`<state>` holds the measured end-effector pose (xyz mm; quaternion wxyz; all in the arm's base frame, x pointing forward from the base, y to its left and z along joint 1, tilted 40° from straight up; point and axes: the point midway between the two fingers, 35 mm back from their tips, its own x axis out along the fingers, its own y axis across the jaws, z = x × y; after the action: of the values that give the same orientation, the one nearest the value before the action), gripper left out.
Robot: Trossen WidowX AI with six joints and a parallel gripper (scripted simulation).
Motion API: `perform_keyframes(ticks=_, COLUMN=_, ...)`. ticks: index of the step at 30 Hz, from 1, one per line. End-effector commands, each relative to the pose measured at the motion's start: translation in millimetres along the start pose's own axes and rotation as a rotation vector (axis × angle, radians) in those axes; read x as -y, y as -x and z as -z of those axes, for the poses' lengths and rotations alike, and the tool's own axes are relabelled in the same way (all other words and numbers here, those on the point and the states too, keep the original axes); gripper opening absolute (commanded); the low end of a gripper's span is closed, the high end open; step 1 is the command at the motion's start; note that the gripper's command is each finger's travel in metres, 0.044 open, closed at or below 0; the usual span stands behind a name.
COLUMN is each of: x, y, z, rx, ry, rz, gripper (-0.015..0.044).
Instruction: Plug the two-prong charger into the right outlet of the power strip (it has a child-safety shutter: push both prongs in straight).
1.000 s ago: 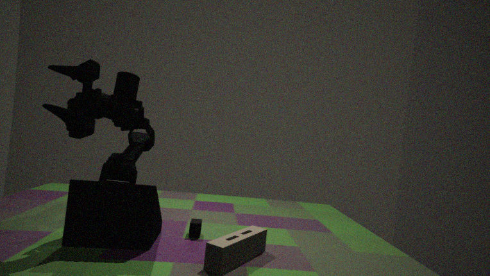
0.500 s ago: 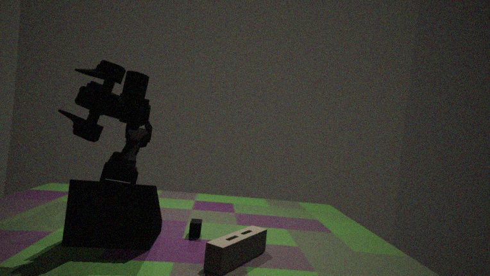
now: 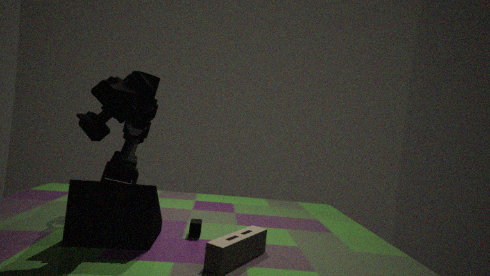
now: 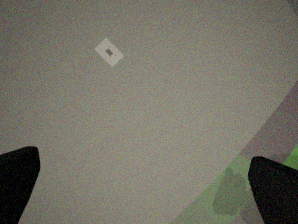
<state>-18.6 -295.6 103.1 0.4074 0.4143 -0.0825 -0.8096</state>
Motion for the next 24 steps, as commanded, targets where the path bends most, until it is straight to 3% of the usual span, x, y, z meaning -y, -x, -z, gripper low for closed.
perform_keyframes(ticks=1, x=-4, y=0, z=14, rx=-0.061, ry=0.125, rz=-0.007, gripper=0.044)
perform_keyframes(ticks=24, x=-26, y=22, z=95, rx=-0.381, ry=0.886, rz=-0.186, gripper=0.044)
